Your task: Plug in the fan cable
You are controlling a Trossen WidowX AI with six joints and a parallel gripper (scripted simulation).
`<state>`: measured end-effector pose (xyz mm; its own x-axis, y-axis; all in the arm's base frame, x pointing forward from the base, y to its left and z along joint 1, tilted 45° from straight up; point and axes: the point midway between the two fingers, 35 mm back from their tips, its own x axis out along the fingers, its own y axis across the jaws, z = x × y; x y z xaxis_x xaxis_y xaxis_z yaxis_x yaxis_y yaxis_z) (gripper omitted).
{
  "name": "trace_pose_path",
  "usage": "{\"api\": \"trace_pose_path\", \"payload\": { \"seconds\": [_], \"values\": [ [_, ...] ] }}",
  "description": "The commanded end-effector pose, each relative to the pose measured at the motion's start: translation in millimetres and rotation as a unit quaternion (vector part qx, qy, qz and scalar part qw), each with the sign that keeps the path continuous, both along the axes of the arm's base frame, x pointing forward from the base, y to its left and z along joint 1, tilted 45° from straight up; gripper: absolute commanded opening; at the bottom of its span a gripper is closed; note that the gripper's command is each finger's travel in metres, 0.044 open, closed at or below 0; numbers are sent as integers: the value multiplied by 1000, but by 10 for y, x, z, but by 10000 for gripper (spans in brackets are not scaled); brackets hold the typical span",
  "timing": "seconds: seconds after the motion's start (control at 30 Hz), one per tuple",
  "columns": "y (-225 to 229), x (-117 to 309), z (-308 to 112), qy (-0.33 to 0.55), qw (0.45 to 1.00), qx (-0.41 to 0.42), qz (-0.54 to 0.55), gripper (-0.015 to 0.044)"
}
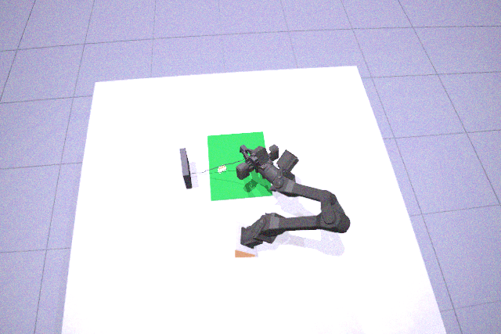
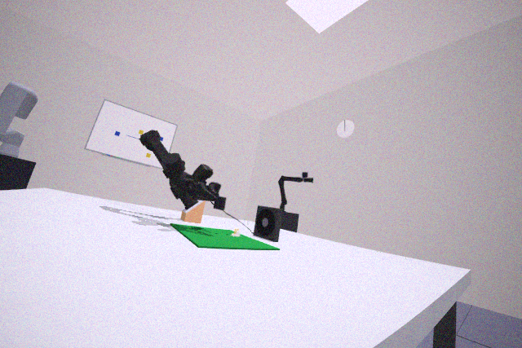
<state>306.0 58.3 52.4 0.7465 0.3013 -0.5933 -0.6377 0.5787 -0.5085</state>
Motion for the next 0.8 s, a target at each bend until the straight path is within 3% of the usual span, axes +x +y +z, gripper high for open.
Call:
{"api": "trace_pose_path", "payload": {
  "seconds": [0.0, 0.23, 0.77],
  "values": [
    [-4, -42, 58, -32, 999, -2, 17, 0],
    [-14, -102, 114, -67, 997, -5, 34, 0],
    [26, -97, 123, -53, 998, -4, 27, 0]
  ]
}}
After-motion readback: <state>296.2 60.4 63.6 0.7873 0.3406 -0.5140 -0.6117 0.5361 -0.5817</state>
